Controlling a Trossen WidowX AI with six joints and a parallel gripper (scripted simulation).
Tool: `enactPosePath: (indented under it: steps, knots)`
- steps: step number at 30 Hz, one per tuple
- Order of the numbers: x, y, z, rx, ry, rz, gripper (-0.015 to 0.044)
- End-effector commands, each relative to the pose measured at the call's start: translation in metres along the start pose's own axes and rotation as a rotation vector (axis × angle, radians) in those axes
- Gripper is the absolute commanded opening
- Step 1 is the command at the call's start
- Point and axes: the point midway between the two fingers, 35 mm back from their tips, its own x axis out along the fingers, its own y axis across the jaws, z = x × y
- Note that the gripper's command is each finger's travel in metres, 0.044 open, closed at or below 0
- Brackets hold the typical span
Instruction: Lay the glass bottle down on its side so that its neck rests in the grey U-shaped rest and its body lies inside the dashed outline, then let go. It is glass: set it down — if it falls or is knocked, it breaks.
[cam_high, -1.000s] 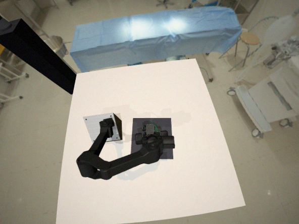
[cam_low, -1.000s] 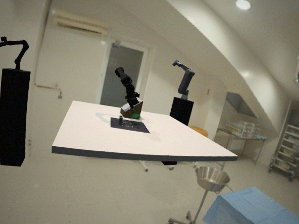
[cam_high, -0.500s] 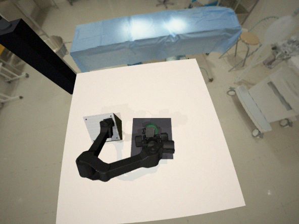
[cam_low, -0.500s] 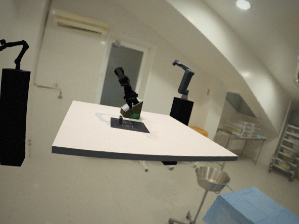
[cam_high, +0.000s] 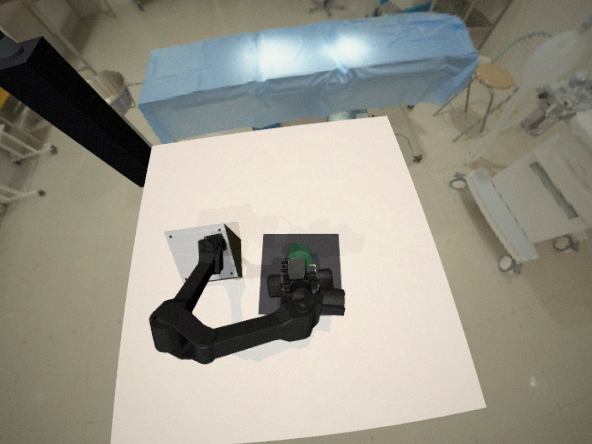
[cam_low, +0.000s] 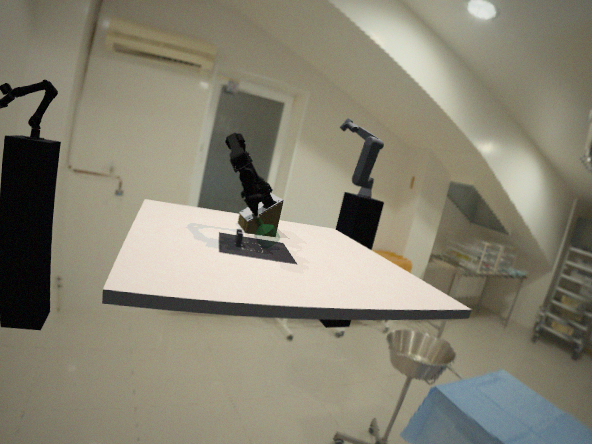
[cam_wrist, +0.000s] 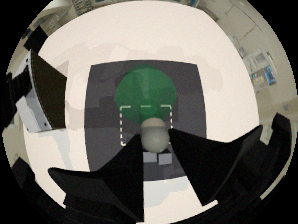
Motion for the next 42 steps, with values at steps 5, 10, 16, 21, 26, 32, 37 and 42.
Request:
enactPosePath:
  steps: [5, 10, 16, 21, 26, 32, 37, 42]
  knots:
    - [0.001, 0.003, -0.014, 0.000, 0.001, 0.000, 0.0100]
    - [0.002, 0.004, -0.021, -0.003, -0.005, -0.003, 0.0100]
    - [0.003, 0.005, -0.029, -0.005, -0.011, -0.006, 0.0100]
    - [0.004, 0.006, -0.035, -0.006, -0.014, -0.010, 0.0100]
    - [0.006, 0.007, -0.042, -0.007, -0.016, -0.013, 0.0100]
    - [0.008, 0.008, -0.050, -0.006, -0.016, -0.019, 0.0100]
    - [0.009, 0.008, -0.056, -0.004, -0.016, -0.024, 0.0100]
    - [0.011, 0.009, -0.062, -0.002, -0.016, -0.030, 0.0100]
